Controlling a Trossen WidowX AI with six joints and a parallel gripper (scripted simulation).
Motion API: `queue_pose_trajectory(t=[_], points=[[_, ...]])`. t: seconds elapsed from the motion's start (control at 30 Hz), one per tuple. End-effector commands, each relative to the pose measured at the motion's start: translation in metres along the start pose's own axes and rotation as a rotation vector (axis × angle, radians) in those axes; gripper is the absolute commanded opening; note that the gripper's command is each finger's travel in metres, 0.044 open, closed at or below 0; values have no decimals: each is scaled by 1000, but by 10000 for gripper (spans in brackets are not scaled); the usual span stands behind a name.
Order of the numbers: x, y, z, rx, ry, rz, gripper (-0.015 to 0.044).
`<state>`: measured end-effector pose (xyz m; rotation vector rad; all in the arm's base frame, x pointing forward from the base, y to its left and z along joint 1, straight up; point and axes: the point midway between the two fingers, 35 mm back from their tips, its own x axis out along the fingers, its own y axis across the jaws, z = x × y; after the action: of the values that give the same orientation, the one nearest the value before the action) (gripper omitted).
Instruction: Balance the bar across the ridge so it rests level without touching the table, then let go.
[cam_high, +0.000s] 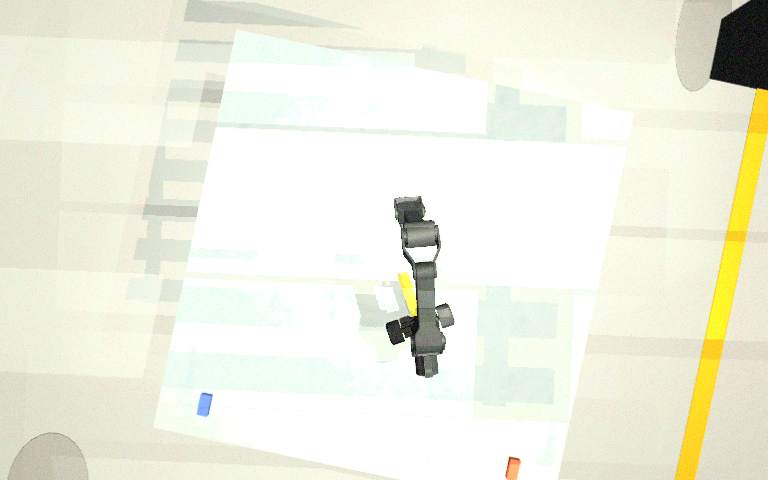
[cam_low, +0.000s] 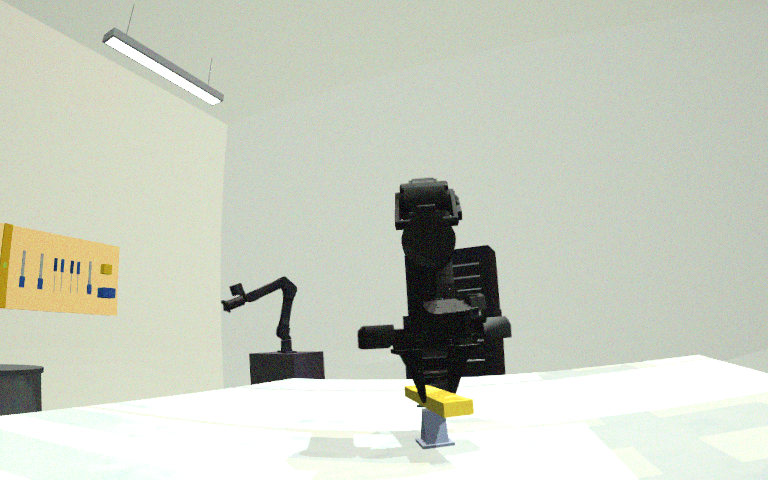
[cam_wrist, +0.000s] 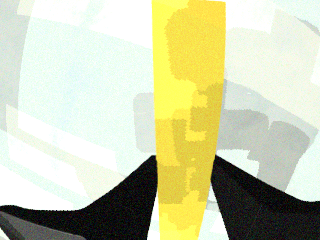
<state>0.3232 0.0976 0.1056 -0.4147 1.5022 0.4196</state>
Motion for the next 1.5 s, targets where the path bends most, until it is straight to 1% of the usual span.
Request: queue_pose_trajectory(t=[0.0, 1.47], points=[[1, 0, 0, 2, 0, -2, 0], [4, 0, 0, 2, 0, -2, 0]])
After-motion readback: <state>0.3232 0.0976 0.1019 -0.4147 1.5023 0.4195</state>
